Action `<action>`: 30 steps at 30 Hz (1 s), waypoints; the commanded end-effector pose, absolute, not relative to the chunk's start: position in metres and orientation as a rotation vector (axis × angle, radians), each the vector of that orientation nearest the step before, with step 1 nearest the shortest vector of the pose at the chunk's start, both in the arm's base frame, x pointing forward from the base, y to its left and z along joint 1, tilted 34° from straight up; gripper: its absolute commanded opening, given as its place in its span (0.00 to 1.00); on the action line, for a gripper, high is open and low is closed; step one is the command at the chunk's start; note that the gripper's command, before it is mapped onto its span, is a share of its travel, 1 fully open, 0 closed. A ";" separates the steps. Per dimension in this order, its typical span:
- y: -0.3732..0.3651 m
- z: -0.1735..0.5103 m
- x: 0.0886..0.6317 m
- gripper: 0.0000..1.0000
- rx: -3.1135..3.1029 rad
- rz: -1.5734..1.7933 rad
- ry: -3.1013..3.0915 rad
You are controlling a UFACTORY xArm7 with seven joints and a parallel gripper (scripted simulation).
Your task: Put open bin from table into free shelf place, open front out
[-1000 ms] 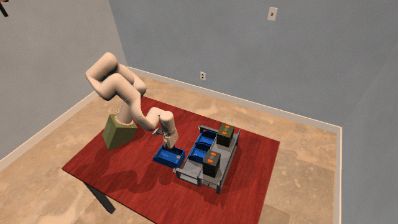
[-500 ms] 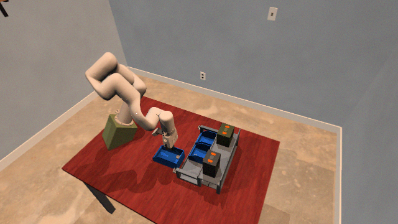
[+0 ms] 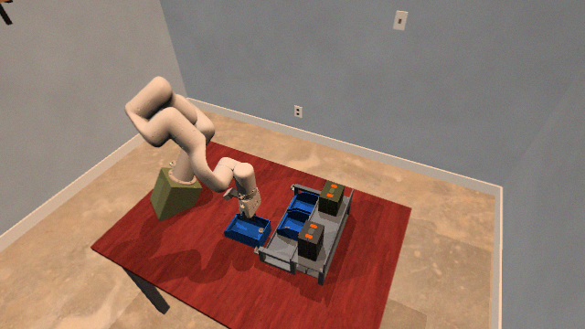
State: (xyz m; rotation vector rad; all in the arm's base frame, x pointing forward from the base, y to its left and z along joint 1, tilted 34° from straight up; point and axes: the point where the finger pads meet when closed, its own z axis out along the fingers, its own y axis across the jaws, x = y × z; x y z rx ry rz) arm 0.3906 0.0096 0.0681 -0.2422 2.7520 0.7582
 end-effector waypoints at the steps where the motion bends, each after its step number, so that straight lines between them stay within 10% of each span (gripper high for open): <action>1: 0.012 0.062 0.389 0.00 -0.241 0.756 2.751; 30: 0.016 0.052 0.385 0.00 -0.241 0.756 2.751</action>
